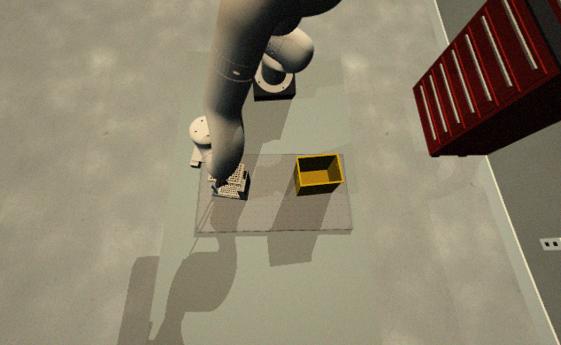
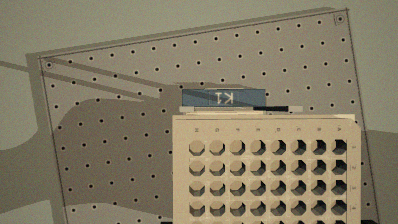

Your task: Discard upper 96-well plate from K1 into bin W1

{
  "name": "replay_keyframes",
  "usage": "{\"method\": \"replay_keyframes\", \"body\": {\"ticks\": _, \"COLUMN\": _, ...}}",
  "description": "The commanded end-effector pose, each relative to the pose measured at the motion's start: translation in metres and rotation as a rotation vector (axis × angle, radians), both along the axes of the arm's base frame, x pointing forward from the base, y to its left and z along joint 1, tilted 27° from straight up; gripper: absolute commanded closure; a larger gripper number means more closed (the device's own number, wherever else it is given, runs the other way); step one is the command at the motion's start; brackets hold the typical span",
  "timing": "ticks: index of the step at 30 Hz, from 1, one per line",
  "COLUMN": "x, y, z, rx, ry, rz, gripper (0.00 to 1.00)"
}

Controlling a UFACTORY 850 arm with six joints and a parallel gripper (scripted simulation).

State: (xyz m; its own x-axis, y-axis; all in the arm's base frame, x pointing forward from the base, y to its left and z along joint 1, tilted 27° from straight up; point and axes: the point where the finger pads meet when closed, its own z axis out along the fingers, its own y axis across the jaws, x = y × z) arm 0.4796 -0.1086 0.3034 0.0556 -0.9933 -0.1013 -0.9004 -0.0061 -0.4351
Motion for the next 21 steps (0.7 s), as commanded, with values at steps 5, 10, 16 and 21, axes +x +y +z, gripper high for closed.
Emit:
{"method": "replay_keyframes", "body": {"ticks": 5, "x": -0.005, "y": -0.002, "z": 0.011, "rx": -0.001, "ry": -0.001, "rz": 0.0, "gripper": 1.0}}
{"method": "replay_keyframes", "body": {"ticks": 10, "x": -0.007, "y": -0.002, "z": 0.016, "rx": -0.001, "ry": -0.001, "rz": 0.0, "gripper": 1.0}}
{"method": "replay_keyframes", "body": {"ticks": 16, "x": -0.01, "y": -0.003, "z": 0.022, "rx": -0.001, "ry": -0.001, "rz": 0.0, "gripper": 1.0}}
{"method": "replay_keyframes", "body": {"ticks": 21, "x": -0.01, "y": -0.003, "z": 0.022, "rx": -0.001, "ry": -0.001, "rz": 0.0, "gripper": 1.0}}
